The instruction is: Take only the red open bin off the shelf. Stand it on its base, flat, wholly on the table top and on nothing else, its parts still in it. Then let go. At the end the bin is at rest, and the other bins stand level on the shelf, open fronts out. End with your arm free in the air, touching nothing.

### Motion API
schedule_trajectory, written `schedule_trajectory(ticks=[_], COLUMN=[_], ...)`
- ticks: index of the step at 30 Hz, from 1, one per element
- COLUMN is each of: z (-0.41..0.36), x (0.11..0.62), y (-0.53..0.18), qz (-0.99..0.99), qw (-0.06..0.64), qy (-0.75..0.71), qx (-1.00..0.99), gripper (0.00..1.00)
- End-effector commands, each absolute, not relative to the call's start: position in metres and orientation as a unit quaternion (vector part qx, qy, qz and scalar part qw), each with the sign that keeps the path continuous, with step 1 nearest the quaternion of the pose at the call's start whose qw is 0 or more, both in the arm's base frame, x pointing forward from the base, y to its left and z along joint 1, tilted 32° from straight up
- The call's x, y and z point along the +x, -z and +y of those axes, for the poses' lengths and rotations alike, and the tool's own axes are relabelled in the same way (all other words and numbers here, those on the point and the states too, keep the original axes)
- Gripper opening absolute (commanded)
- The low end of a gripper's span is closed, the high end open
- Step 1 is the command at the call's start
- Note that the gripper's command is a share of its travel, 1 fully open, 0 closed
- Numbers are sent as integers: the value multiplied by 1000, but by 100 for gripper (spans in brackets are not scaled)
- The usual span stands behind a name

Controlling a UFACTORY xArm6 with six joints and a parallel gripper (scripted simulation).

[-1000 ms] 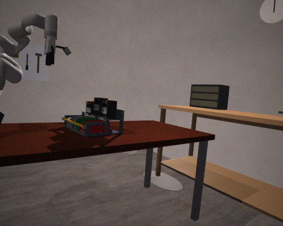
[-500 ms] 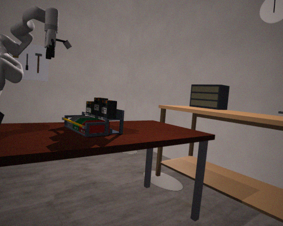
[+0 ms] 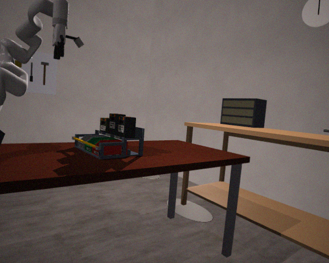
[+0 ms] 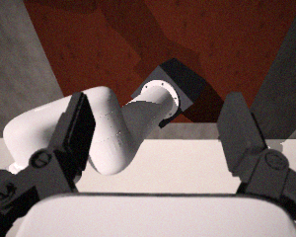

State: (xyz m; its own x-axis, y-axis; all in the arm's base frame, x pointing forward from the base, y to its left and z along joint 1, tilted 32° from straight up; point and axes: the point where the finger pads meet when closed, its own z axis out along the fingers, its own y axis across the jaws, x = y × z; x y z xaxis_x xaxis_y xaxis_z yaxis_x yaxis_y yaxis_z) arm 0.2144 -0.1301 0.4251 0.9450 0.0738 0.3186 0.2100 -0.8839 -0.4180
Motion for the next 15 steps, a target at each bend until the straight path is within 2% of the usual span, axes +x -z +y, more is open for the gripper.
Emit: schedule_trajectory(ticks=[1, 4, 15], z=[-145, -166, -166], x=[205, 191, 191], y=[-415, -399, -399], qz=[-26, 47, 47], qw=[245, 268, 268], qy=[139, 124, 124], qx=[-959, -954, -954], gripper=[100, 100, 100])
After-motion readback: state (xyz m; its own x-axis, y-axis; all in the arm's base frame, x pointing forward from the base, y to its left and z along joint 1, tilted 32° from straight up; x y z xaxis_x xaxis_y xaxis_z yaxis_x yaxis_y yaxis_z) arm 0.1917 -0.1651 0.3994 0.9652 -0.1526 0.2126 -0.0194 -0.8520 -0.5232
